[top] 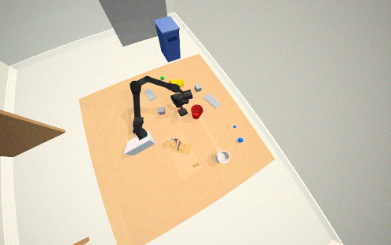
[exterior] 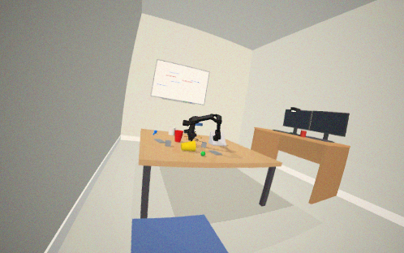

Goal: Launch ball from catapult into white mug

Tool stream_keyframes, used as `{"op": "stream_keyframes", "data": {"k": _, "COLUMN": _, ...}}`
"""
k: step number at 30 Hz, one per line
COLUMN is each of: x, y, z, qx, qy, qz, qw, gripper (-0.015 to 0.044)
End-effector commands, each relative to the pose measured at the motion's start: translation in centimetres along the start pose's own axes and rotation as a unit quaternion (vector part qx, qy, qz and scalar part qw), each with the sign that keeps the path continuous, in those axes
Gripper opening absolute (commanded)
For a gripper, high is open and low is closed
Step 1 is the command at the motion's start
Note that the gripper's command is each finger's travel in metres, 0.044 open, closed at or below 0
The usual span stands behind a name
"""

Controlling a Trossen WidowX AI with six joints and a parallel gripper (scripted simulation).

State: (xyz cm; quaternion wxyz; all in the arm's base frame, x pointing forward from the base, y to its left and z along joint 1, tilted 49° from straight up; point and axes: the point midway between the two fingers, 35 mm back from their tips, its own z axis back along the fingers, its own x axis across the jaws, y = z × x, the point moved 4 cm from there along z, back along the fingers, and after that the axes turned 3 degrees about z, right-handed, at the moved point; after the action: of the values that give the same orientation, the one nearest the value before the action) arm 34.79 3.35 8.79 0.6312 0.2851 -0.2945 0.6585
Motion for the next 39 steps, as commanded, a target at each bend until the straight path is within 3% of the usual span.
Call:
{"op": "stream_keyframes", "data": {"k": 1, "x": -0.1, "y": 0.1, "z": -0.7, "qx": 0.0, "qy": -0.002, "qz": -0.003, "qw": 1.0, "gripper": 0.03}}
{"op": "stream_keyframes", "data": {"k": 14, "x": 0.0, "y": 0.2, "z": -2.6, "qx": 0.0, "qy": -0.004, "qz": -0.003, "qw": 1.0, "gripper": 0.03}}
{"op": "stream_keyframes", "data": {"k": 20, "x": 0.0, "y": 0.2, "z": -2.6, "qx": 0.0, "qy": -0.004, "qz": -0.003, "qw": 1.0, "gripper": 0.0142}}
{"op": "stream_keyframes", "data": {"k": 27, "x": 0.0, "y": 0.2, "z": -2.6, "qx": 0.0, "qy": -0.004, "qz": -0.003, "qw": 1.0, "gripper": 0.0096}}
{"op": "stream_keyframes", "data": {"k": 31, "x": 0.0, "y": 0.0, "z": -1.8, "qx": 0.0, "qy": -0.002, "qz": -0.003, "qw": 1.0, "gripper": 0.0}}
{"op": "stream_keyframes", "data": {"k": 39, "x": -0.1, "y": -0.8, "z": 2.3, "qx": -0.001, "qy": 0.001, "qz": -0.004, "qw": 1.0, "gripper": 0.0}}
